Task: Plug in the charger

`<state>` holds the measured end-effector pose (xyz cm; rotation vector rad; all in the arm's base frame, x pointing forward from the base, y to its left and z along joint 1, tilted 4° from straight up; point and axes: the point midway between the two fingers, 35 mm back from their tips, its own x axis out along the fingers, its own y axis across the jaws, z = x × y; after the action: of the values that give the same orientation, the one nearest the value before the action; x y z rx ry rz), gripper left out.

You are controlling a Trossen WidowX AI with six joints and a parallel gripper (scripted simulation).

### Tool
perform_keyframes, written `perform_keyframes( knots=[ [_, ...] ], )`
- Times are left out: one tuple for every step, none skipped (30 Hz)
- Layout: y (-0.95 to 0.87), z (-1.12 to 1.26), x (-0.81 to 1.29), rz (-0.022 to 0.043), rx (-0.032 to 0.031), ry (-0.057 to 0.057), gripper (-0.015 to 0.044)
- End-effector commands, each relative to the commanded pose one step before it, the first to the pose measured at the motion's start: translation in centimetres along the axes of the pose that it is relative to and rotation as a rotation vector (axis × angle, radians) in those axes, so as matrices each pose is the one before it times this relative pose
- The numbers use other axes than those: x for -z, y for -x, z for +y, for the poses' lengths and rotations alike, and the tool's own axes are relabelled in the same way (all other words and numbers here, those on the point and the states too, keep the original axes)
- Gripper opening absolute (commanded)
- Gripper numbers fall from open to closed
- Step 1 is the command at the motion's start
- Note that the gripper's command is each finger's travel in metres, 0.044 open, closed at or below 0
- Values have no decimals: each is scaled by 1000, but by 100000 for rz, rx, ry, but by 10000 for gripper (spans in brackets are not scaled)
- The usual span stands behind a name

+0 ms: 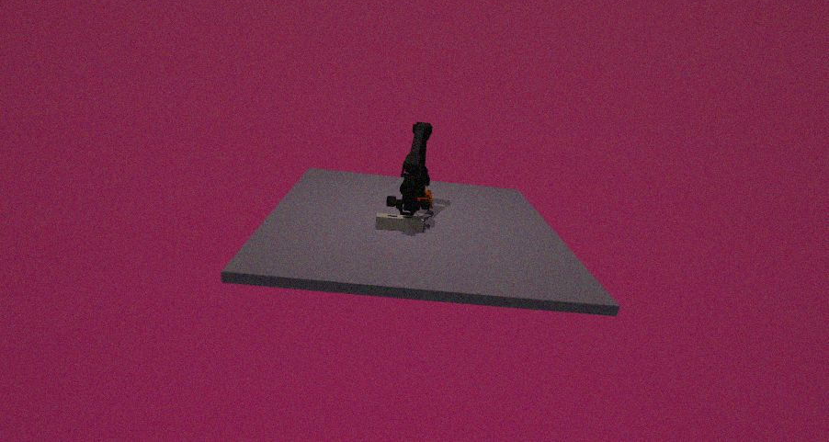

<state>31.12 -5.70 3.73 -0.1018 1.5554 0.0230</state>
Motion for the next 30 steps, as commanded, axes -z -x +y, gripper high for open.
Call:
perform_keyframes(
  knots=[
    [88,61,-249,-338,-468,-437,0],
    [-4,-1,-30,-2,0,0,0],
    [-2,0,-30,-2,0,0,0],
    [-1,0,-30,-2,0,0,0],
    [1,0,-30,-2,0,0,0],
    [1,0,-30,-3,0,0,0],
    [2,0,-31,-3,0,0,0],
    [3,0,-31,-3,0,0,0],
    [4,0,-31,-3,0,0,0],
    [4,0,-31,-3,0,0,0],
    [5,0,-31,-3,0,0,0],
    [5,0,-31,-3,0,0,0],
    [6,0,-31,-3,0,0,0],
    [6,0,-31,-3,0,0,0],
    [6,0,-30,-3,0,0,0],
    [6,0,-30,-3,0,0,0],
    [6,1,-27,-2,0,0,0],
    [5,0,-22,-2,0,0,0],
    [5,0,-16,-1,0,0,0],
    [4,0,-11,-1,0,0,0],
    [1,0,-14,-1,0,0,0],
    [2,0,-18,-2,0,0,0],
    [2,0,-23,-2,0,0,0],
    [3,0,-28,-2,0,0,0],
    [3,0,-35,-3,0,0,0],
    [3,0,-38,-3,0,0,0],
    [3,0,-40,-3,0,0,0],
    [3,0,-40,-3,0,0,0],
    [3,0,-40,-3,0,0,0],
    [3,0,-40,-3,0,0,0]
  ],
)
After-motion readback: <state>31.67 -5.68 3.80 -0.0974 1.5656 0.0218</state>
